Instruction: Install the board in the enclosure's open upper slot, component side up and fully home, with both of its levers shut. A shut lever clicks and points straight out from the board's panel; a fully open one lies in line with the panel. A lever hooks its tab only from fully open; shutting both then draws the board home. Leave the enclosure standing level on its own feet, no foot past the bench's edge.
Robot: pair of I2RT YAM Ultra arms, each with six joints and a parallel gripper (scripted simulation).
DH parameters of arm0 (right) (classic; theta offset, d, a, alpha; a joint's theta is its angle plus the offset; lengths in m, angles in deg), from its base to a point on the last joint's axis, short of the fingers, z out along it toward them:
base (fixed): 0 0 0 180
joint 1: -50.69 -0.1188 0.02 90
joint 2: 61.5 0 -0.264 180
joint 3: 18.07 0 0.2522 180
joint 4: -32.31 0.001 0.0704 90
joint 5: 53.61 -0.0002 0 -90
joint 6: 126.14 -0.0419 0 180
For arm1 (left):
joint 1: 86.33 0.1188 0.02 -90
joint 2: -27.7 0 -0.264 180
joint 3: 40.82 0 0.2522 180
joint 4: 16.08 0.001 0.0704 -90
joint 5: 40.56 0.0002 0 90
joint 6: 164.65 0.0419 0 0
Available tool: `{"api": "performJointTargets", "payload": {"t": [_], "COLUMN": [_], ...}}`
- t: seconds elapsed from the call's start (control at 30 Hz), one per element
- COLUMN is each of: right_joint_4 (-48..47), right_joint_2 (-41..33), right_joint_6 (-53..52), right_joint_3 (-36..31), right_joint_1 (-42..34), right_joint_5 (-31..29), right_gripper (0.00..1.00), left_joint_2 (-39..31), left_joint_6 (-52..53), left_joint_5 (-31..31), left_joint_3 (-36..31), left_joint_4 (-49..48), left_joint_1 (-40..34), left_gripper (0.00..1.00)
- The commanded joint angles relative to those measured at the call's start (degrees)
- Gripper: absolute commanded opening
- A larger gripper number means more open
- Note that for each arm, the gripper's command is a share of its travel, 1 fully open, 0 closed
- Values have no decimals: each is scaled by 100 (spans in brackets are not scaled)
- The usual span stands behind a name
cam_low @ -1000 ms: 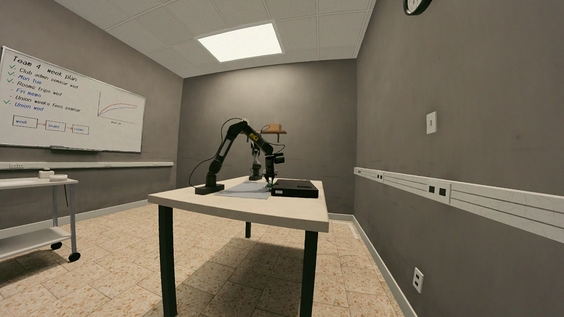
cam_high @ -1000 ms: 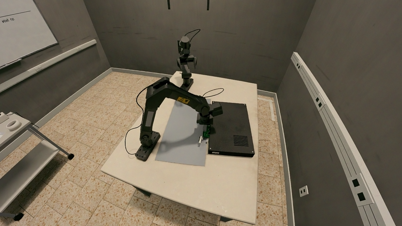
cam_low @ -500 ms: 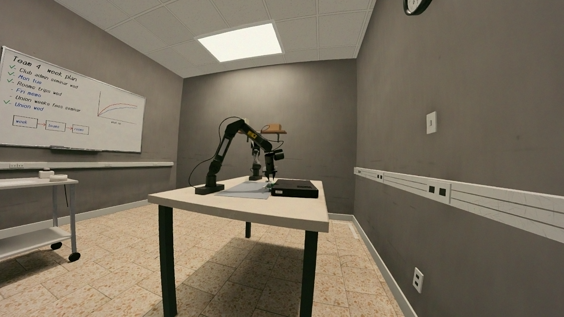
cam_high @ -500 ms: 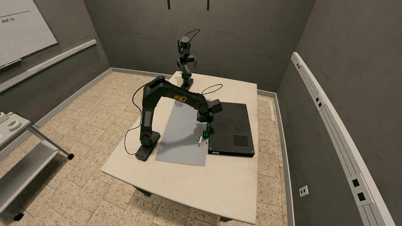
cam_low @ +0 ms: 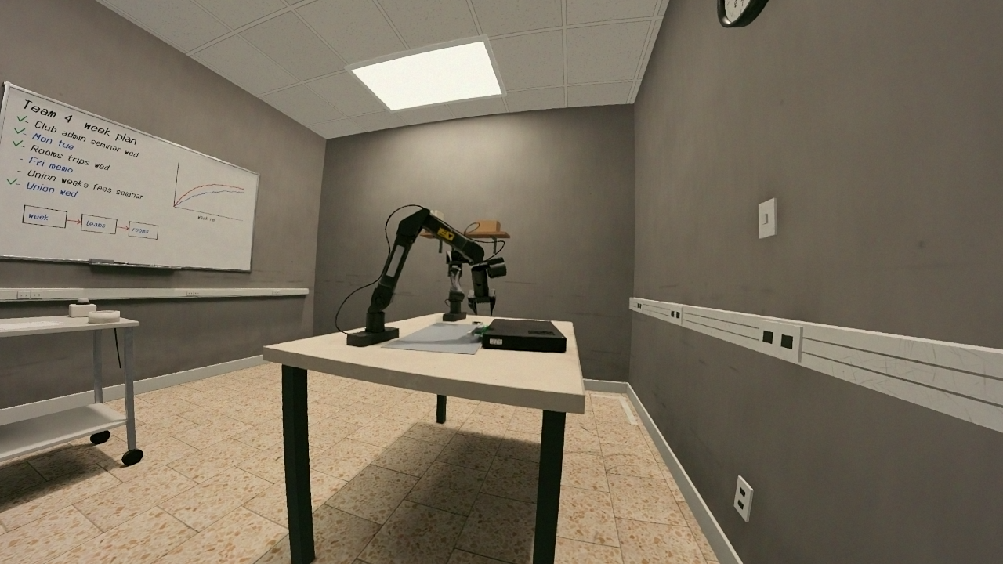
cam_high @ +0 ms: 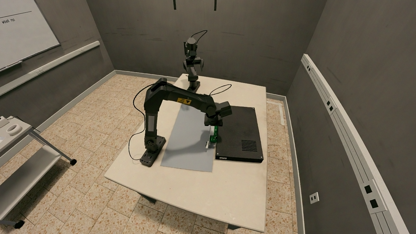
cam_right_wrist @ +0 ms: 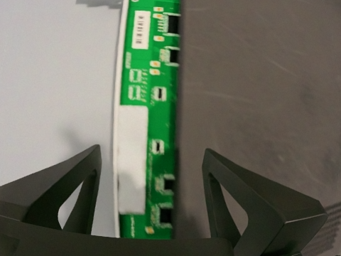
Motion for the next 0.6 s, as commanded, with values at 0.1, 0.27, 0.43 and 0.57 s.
{"api": "performJointTargets", "payload": {"t": [0.1, 0.27, 0.43, 0.57], "right_joint_4": [695, 697, 831, 1006], "right_joint_2": [-117, -89, -142, -244], "right_joint_6": [259, 225, 349, 495], "right_joint_3": [292, 253, 143, -69], "right_joint_1": [126, 84, 184, 405], "right_joint_5": [88, 74, -445, -1341], "right_gripper": [64, 64, 32, 32], "left_joint_2": [-1, -1, 104, 580], "left_joint_6": [9, 9, -223, -912], "left_joint_5": [21, 21, -217, -664], "left_joint_3": [110, 110, 191, 341], "left_joint_4": [45, 45, 156, 234], "left_joint_1": [14, 14, 68, 198], "left_gripper": [100, 100, 55, 32]}}
